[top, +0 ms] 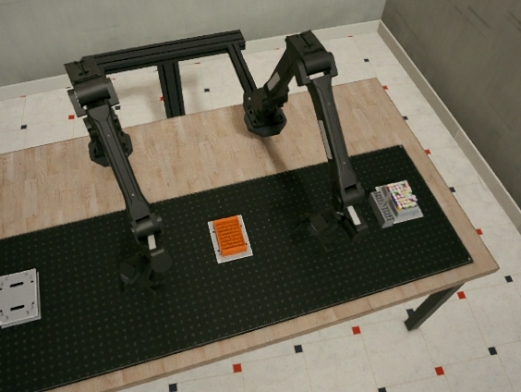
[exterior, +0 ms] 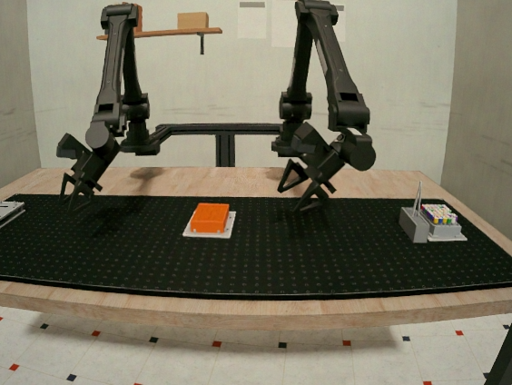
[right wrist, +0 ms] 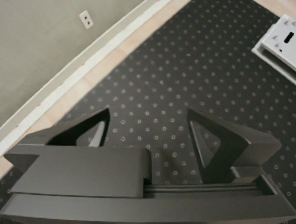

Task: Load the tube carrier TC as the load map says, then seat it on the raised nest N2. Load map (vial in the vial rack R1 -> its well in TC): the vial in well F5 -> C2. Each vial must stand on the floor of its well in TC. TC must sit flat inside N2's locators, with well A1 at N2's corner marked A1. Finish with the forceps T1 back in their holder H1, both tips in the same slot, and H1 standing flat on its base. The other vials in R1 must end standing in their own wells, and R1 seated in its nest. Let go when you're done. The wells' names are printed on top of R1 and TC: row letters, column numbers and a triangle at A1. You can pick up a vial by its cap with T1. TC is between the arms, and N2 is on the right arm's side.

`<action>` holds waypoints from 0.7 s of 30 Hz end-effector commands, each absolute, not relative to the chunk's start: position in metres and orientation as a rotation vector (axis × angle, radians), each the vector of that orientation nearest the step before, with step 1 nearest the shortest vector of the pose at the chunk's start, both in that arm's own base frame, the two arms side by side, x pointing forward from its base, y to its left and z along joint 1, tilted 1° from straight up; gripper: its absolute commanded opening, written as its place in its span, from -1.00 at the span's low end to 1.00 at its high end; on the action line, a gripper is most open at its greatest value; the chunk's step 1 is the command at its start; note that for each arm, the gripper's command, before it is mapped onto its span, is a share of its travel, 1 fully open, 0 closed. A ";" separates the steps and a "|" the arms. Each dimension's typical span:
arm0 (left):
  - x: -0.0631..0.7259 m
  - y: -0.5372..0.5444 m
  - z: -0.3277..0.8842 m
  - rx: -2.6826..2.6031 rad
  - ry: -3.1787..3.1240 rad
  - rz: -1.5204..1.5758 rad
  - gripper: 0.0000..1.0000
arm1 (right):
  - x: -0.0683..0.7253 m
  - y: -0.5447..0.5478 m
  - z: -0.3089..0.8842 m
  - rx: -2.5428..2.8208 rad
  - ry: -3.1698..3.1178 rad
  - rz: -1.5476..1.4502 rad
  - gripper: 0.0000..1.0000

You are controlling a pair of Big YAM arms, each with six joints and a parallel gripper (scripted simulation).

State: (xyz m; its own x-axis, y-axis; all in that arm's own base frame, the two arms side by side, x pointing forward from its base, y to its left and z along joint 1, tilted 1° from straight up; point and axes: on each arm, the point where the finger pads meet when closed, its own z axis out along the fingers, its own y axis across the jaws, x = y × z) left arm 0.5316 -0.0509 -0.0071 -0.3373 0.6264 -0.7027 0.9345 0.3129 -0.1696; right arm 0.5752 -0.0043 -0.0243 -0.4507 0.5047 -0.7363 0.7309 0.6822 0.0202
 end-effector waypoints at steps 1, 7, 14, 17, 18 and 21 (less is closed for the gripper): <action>0.534 -0.051 -0.002 1.379 2.057 -0.769 1.00 | 0.578 -0.004 -0.019 0.946 2.138 -0.381 1.00; 0.534 -0.051 -0.002 1.379 2.057 -0.769 1.00 | 0.578 -0.004 -0.019 0.946 2.138 -0.381 1.00; 0.534 -0.051 -0.002 1.379 2.057 -0.769 1.00 | 0.578 -0.004 -0.019 0.946 2.138 -0.381 1.00; 0.534 -0.051 -0.002 1.379 2.057 -0.769 1.00 | 0.578 -0.004 -0.019 0.946 2.138 -0.381 1.00; 0.531 -0.046 0.009 1.352 2.097 -0.757 -0.52 | 0.587 -0.002 -0.013 0.948 2.121 -0.366 1.00; 0.526 -0.036 0.018 1.300 2.184 -0.731 -0.52 | 0.587 -0.002 -0.013 0.948 2.121 -0.366 1.00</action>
